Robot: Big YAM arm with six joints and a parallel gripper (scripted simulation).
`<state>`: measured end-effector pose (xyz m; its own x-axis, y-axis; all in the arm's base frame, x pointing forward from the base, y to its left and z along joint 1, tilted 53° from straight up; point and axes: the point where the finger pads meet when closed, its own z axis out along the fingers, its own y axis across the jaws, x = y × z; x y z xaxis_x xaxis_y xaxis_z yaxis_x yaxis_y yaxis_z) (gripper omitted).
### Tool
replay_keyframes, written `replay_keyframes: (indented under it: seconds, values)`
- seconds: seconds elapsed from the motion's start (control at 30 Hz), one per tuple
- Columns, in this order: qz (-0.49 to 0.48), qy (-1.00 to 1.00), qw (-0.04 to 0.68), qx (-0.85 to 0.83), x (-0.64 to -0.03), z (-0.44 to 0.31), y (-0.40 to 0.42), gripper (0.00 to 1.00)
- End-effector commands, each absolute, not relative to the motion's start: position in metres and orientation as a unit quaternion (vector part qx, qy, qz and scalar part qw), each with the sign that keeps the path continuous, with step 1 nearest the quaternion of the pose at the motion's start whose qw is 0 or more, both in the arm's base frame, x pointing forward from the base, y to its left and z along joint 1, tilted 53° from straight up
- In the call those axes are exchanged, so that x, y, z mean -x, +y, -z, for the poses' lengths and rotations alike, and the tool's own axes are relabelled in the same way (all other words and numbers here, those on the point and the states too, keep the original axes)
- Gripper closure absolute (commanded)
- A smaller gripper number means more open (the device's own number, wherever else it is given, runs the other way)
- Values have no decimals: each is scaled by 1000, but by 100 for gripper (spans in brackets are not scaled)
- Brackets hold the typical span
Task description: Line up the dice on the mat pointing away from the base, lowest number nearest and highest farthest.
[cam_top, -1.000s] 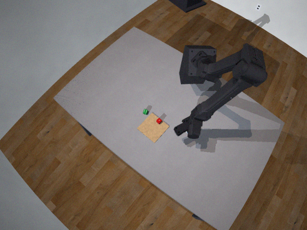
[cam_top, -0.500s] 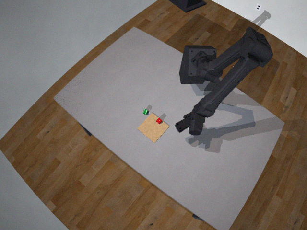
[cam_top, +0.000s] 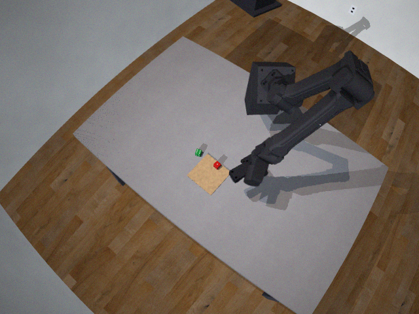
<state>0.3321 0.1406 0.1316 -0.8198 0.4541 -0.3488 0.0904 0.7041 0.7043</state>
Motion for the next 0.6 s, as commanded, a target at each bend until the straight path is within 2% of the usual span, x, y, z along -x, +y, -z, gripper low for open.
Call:
replay_keyframes:
  seconds: [0.0, 0.17, 0.33, 0.57]
  values:
    - [-328, 895, 275, -129, -350, -131, 123, 80]
    - [-313, 900, 292, -78, -399, -112, 44, 80]
    - [-312, 896, 312, -54, -417, -100, -9, 80]
    - [-316, 894, 316, -34, -413, -99, -5, 80]
